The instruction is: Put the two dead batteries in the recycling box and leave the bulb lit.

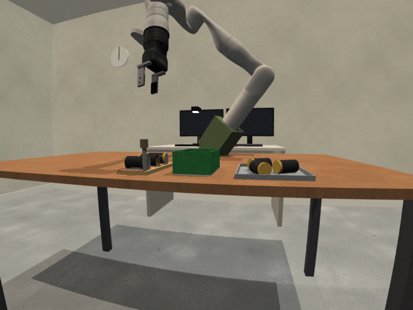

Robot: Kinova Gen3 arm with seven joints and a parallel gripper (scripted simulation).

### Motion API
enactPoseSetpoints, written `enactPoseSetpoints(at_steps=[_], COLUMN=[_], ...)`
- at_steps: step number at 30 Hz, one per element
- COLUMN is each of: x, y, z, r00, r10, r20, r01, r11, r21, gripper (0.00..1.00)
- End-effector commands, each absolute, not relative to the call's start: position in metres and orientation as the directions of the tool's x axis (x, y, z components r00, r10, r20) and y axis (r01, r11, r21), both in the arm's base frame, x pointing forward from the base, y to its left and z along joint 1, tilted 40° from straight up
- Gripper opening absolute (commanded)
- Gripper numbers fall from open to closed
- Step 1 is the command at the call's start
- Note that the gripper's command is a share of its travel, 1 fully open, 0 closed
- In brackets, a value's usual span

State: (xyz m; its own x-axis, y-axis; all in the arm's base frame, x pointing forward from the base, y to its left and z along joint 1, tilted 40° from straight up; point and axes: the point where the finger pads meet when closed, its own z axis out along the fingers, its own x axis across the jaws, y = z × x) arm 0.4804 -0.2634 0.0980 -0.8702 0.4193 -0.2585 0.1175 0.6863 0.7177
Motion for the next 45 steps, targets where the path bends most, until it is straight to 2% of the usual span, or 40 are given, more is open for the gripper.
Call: enactPoseSetpoints(at_steps=[1,45], x=[0.482,0.488], y=[-0.259,-0.241], z=[0.093,0.062], r00=[-0.878,-0.916], r10=[0.402,0.298], r20=[-0.26,-0.268], r01=[0.108,0.049], r11=[0.696,0.748], r21=[0.71,0.662], gripper=[1.0,1.0])
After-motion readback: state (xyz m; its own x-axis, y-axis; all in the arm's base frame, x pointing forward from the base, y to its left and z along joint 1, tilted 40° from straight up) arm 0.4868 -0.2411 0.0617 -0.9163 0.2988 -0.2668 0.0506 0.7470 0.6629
